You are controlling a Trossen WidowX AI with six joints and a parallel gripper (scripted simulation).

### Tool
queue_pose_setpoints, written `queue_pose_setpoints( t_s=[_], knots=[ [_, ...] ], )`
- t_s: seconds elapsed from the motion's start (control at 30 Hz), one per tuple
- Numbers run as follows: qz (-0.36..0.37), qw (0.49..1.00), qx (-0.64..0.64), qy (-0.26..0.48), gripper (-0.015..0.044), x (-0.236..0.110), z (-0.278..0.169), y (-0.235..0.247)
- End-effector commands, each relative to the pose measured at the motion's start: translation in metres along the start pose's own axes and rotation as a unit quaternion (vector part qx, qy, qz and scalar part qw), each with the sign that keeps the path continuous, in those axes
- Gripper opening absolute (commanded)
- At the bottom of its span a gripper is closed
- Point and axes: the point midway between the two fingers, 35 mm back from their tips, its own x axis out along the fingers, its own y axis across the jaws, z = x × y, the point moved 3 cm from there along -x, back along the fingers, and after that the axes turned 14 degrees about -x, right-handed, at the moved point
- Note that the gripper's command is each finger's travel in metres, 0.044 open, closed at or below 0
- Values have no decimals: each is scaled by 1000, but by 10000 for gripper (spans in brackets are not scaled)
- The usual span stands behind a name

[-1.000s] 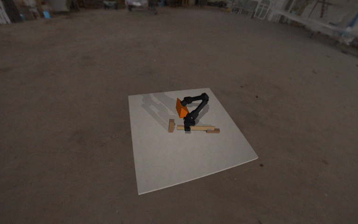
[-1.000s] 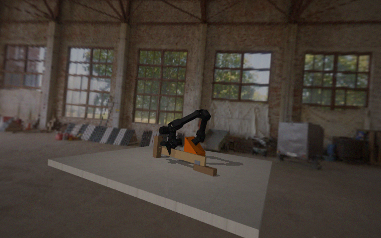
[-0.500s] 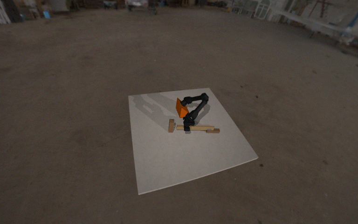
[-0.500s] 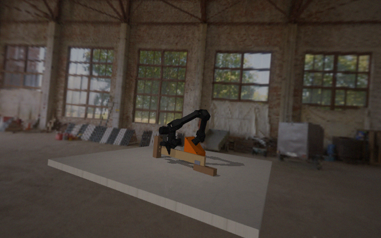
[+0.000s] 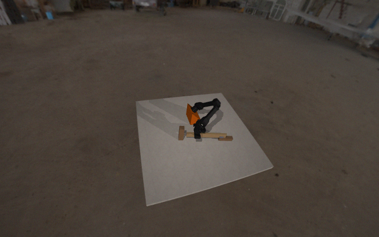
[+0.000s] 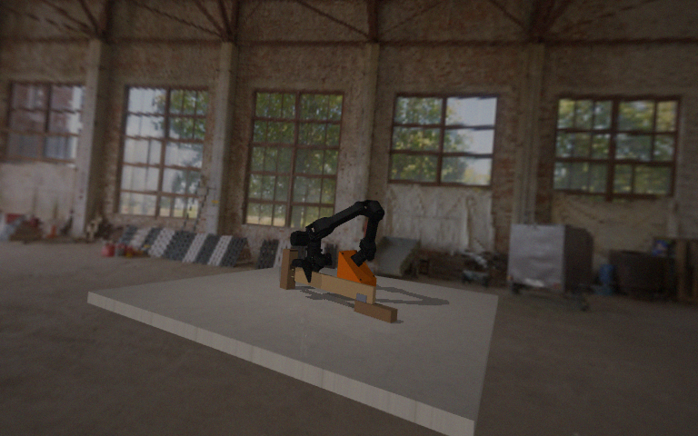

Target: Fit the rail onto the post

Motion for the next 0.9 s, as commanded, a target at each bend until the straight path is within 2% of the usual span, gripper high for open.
queue_pose_setpoints(
  t_s=[0.0, 0.87],
  knots=[
    [-1, 1000, -1, 1, 0, -1, -2, 0],
    [-1, 1000, -1, 1, 0, 0, -10, 1]
  ],
)
